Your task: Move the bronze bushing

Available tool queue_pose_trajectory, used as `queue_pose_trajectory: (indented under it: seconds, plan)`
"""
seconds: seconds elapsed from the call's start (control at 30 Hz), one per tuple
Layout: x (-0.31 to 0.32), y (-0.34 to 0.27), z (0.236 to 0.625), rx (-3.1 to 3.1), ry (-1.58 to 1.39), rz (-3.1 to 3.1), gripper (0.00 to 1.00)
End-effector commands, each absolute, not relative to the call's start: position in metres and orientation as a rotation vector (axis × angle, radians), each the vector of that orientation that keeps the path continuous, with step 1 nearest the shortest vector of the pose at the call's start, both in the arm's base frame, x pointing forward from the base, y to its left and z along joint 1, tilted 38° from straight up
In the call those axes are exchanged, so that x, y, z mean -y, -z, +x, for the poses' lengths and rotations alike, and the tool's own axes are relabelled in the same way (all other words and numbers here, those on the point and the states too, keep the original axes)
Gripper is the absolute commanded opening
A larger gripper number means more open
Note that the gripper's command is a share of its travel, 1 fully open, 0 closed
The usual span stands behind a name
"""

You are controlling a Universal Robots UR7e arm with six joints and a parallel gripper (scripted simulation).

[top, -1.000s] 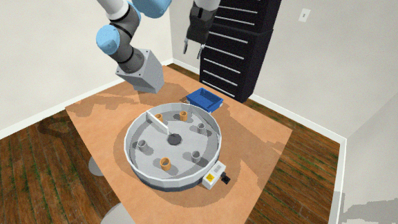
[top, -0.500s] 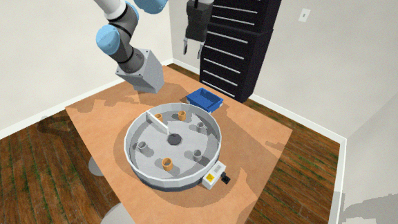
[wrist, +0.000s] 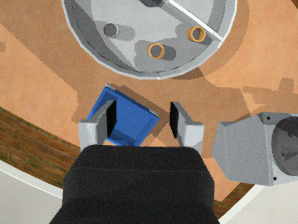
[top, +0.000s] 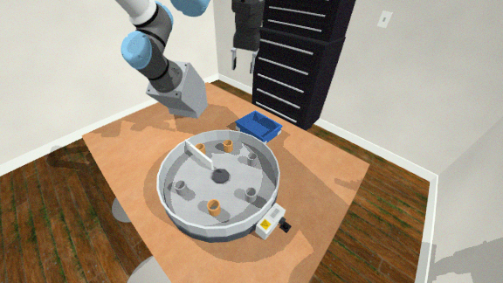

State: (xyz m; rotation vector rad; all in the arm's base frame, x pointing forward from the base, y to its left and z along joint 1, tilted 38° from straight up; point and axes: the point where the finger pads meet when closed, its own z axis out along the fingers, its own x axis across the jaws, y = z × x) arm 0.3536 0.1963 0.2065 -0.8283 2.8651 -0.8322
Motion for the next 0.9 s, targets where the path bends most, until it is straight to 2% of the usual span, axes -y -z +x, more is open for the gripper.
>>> queue_pose_trajectory:
  seconds: [0.0,0.4,0.57,0.87]
  plan:
    - [-0.197,-0.206,0.354,-2.703,0.931,-0.832,1.00]
    - [-0.197,-0.206,0.354,-2.703,0.931,-0.832,1.00]
    - [-0.150,-0.190,0.350,-2.703,0.931,-0.832,1.00]
    - [-0.150,-0.190,0.350,-2.703,0.931,-0.832,1.00]
